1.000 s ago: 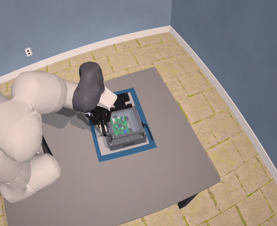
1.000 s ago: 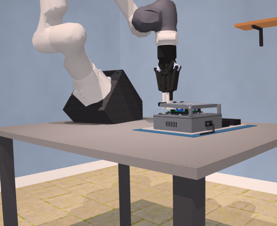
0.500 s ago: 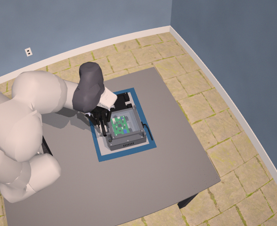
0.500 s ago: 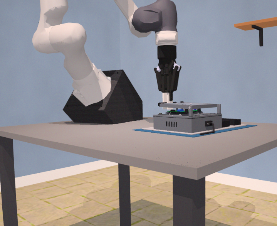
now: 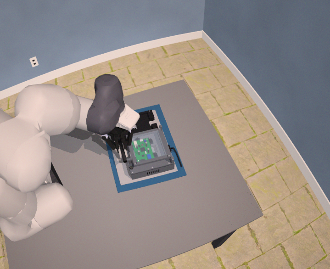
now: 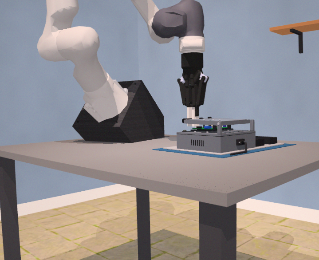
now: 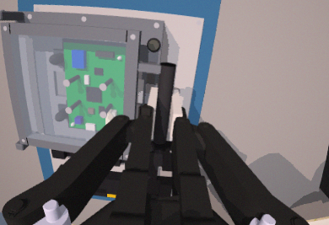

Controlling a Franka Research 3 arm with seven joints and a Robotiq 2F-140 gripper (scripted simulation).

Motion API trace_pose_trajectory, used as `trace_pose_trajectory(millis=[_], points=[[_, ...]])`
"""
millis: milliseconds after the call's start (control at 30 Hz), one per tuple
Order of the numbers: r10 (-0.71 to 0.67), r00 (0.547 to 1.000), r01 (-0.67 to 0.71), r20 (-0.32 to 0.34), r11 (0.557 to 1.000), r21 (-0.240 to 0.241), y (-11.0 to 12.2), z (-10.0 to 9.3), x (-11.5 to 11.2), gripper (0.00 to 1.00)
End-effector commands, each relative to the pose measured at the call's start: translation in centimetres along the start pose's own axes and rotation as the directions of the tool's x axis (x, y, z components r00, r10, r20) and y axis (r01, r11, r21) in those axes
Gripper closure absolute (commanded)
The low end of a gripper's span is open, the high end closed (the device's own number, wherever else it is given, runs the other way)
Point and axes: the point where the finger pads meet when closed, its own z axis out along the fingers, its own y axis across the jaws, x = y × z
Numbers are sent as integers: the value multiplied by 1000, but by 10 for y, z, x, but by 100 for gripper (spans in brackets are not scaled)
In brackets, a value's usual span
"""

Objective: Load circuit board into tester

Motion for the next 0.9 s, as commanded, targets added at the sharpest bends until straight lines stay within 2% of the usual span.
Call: trace_pose_trajectory(millis=[0,867], points=[[0,1000,0,2,1000,2,-1,3,0,100],[0,1000,0,2,1000,2,-1,6,0,100]])
